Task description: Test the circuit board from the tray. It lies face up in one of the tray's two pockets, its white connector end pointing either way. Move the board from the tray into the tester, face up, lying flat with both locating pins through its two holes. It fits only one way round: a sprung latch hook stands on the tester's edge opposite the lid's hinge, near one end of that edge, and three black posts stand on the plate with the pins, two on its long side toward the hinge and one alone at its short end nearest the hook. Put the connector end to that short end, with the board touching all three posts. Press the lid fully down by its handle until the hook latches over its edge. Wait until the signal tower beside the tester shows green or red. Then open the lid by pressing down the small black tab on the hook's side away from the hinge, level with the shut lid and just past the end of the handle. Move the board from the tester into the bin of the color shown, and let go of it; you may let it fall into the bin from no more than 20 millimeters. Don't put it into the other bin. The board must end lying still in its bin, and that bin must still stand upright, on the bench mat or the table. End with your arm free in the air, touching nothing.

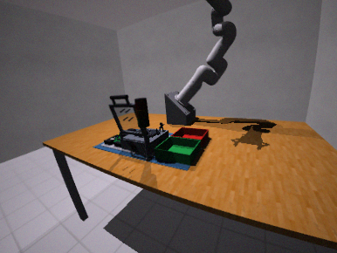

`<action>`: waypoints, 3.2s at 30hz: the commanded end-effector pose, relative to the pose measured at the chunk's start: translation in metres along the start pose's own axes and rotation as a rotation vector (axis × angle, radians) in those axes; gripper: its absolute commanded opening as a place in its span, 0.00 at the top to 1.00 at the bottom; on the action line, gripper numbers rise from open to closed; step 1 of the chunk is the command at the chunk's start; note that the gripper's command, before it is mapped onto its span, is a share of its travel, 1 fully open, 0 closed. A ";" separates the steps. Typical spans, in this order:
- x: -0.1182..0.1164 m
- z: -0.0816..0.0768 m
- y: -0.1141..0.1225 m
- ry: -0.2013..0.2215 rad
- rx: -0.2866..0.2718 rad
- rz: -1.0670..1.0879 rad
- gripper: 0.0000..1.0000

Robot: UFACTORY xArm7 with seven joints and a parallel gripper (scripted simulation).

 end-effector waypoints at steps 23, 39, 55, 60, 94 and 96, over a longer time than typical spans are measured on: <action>-0.046 0.031 0.019 -0.056 0.085 0.151 0.00; -0.081 0.057 0.024 -0.102 0.126 0.260 0.00; -0.120 0.086 0.026 -0.158 0.169 0.374 0.00; -0.126 0.090 0.026 -0.167 0.175 0.389 0.00; -0.262 0.190 -0.004 -0.430 0.309 0.757 0.00; -0.275 0.199 -0.009 -0.459 0.320 0.789 0.00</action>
Point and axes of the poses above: the point where the finger pads meet when closed, its own z axis out along the fingers, its own x axis across the jaws, y = z × x, the point moved 1 cm from there along -z, back along the fingers, and after that the axes turned 13 degrees about z, right-handed, at the moved point
